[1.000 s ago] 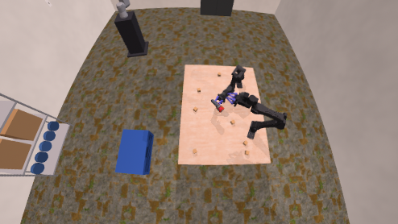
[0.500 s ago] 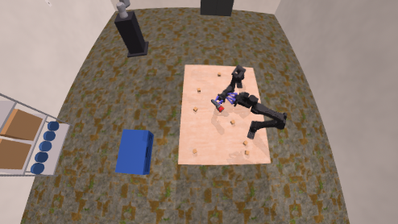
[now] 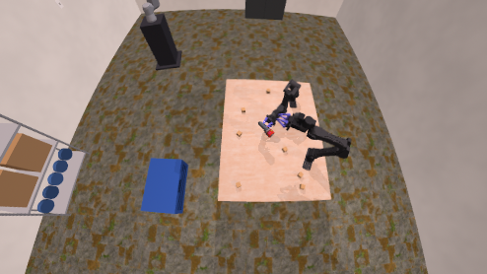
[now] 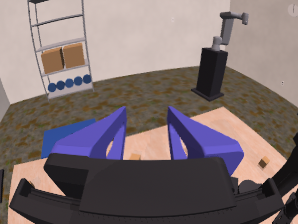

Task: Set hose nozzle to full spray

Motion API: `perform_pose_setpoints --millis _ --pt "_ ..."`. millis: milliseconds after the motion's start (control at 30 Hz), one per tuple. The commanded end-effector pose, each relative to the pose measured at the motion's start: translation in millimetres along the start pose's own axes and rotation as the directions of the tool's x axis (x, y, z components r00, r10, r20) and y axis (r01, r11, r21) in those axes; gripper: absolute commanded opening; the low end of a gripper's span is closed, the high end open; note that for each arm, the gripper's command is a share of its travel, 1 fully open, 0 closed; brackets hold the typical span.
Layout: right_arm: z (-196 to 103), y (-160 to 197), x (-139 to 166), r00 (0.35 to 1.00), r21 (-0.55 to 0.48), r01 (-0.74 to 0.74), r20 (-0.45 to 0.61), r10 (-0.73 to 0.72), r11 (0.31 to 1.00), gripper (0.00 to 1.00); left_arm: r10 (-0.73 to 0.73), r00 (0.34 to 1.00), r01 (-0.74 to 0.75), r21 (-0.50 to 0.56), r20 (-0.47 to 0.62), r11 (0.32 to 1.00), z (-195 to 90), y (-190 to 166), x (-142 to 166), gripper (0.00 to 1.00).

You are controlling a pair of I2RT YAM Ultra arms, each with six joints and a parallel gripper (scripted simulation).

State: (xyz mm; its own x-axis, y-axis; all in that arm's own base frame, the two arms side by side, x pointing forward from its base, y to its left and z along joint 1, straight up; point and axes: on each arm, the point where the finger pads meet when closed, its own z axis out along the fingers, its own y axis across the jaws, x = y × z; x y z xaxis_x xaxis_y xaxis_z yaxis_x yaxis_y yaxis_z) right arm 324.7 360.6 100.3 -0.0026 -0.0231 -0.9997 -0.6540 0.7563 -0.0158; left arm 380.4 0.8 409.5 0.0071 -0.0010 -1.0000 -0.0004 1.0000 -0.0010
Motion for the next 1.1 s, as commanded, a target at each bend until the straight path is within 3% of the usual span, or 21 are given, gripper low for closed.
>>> perform_pose_setpoints --millis 0,567,600,1067 --pt "4.6 8.0 -50.6 0.986 -0.015 -0.040 0.163 0.042 0.999 0.35 0.005 0.999 -0.005 0.000 0.032 1.000 0.4 1.5 -15.2 0.37" --pt "4.9 3.5 -54.3 0.984 -0.008 -0.042 0.171 0.042 0.999 0.35 0.005 0.999 -0.005 0.000 0.032 1.000 0.4 1.5 -15.2 0.37" --pt "4.9 3.4 -54.3 0.984 -0.008 -0.042 0.171 0.042 0.999 0.35 0.005 0.999 -0.005 0.000 0.032 1.000 0.4 1.5 -15.2 0.87" --pt "4.9 3.4 -54.3 0.984 -0.008 -0.042 0.171 0.042 0.999 0.35 0.005 0.999 -0.005 0.000 0.032 1.000 0.4 1.5 -15.2 0.87"
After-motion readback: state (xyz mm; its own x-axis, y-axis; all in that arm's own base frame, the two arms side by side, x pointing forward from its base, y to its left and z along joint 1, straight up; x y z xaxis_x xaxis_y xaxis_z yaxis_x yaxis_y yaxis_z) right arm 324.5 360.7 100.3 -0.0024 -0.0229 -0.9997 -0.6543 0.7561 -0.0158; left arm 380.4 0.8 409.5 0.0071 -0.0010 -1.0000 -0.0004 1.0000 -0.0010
